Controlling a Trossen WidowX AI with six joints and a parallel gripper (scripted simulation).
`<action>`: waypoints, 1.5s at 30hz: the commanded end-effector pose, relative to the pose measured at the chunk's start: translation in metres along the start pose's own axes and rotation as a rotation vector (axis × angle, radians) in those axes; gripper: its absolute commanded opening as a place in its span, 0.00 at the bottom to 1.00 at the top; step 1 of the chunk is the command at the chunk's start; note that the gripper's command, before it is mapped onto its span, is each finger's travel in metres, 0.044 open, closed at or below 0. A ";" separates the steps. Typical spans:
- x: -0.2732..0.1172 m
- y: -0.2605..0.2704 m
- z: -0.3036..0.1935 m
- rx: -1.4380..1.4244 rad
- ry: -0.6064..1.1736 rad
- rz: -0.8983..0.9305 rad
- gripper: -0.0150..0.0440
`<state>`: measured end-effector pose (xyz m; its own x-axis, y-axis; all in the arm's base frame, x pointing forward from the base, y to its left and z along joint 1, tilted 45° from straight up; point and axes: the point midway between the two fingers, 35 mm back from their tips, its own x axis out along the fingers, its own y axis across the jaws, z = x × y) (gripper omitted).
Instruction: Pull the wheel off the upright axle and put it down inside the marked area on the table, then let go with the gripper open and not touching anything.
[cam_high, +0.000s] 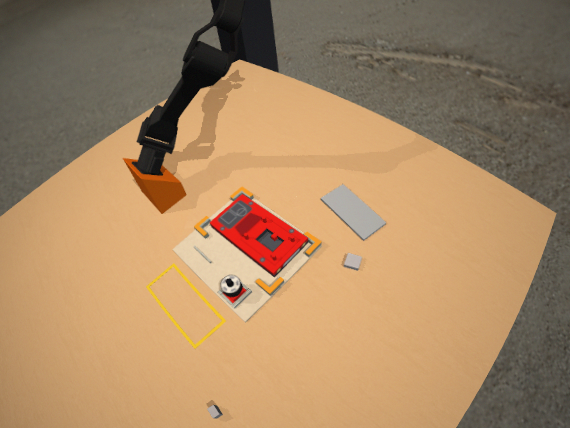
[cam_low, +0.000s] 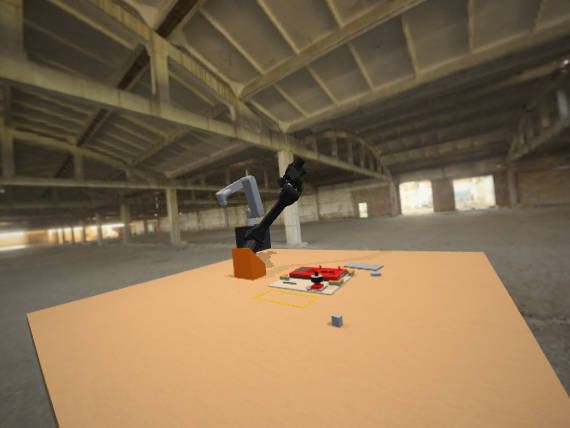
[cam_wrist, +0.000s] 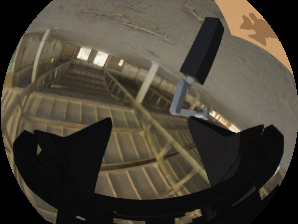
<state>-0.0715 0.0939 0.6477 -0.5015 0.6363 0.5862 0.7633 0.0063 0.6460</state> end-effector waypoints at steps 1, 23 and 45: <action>0.000 0.000 0.001 -0.006 -0.004 0.002 0.89; 0.063 -0.061 0.108 -0.746 -0.380 -0.186 0.76; 0.040 -0.050 0.299 -1.218 -0.789 -0.629 0.76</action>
<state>-0.0278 0.3385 0.5059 -0.0226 0.9997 -0.0099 -0.3891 0.0003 0.9212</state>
